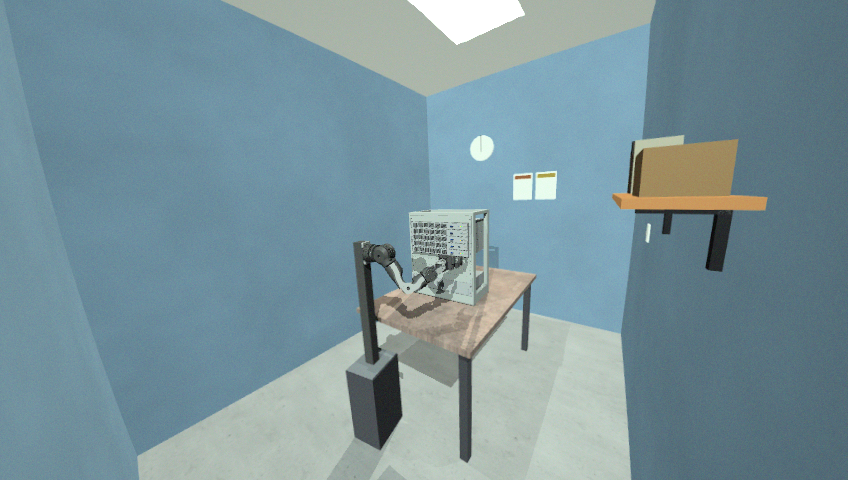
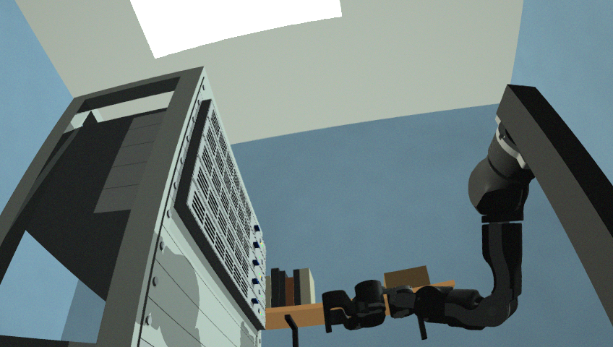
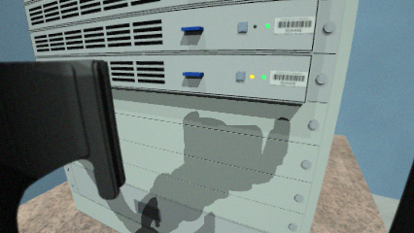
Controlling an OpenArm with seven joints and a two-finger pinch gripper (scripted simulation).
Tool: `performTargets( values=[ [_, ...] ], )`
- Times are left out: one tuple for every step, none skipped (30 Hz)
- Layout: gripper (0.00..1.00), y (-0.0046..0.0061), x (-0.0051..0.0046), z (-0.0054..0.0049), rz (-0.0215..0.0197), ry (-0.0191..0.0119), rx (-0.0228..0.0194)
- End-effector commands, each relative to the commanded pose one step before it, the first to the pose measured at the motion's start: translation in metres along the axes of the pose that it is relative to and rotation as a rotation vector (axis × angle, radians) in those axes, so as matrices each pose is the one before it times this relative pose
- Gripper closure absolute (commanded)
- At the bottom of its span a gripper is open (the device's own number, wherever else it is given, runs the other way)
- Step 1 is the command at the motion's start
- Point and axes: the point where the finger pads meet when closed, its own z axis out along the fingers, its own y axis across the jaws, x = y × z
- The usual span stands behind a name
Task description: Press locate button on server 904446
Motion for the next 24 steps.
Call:
performTargets(
  values=[
    [0.4, 0.00425, 0.001247, -0.00109, 0.01282, 0.00635, -0.01665],
    [0.4, 0.00148, 0.00095, -0.00042, 0.00326, 0.00357, -0.00458],
    [0.4, 0.00135, 0.000874, -0.00038, 0.00298, 0.00327, -0.00418],
    [0.4, 0.00122, 0.000796, -0.00035, 0.0027, 0.00297, -0.00379],
    [0.4, 0.00109, 0.000717, -0.00031, 0.00242, 0.00267, -0.00339],
    [0.4, 0.00096, 0.000636, -0.00027, 0.00214, 0.00236, -0.00299],
    [0.4, 0.00084, 0.000553, -0.00024, 0.00185, 0.00205, -0.0026],
    [0.4, 0.00071, 0.00047, -0.0002, 0.00157, 0.00174, -0.0022],
    [0.4, 0.00058, 0.000386, -0.00016, 0.00128, 0.00142, -0.0018],
    [0.4, 0.00045, 0.000301, -0.00013, 0.001, 0.00111, -0.0014],
    [0.4, 0.00032, 0.000216, -0.00009, 0.00071, 0.00079, -0.001],
    [0.4, 0.00019, 0.00013, -0.00005, 0.00043, 0.00048, -0.0006],
    [0.4, 0.00006, 0.000043, -0.00002, 0.00014, 0.00016, -0.0002],
    [0.4, 0.0, 0.0, 0.0, 0.0, 0.0, 0.0],
    [0.4, 0.0, 0.0, 0.0, 0.0, 0.0, 0.0],
    [0.4, 0.0, 0.000001, -0.00001, 0.00001, 0.0, 0.0],
    [0.4, 0.0, 0.000003, -0.00002, 0.00003, 0.0, 0.00001],
    [0.4, -0.00001, 0.000006, -0.00003, 0.00005, 0.00001, 0.00002],
    [0.4, -0.00001, 0.000008, -0.00004, 0.00007, 0.00001, 0.00003],
    [0.4, -0.00001, 0.00001, -0.00005, 0.00008, 0.00001, 0.00004],
    [0.4, -0.00001, 0.000012, -0.00006, 0.0001, 0.00002, 0.00004],
    [0.4, -0.00002, 0.000014, -0.00007, 0.00012, 0.00002, 0.00005],
    [0.4, -0.00002, 0.000016, -0.00008, 0.00013, 0.00002, 0.00006],
    [0.4, -0.00002, 0.000017, -0.00009, 0.00014, 0.00002, 0.00006]
  ],
)
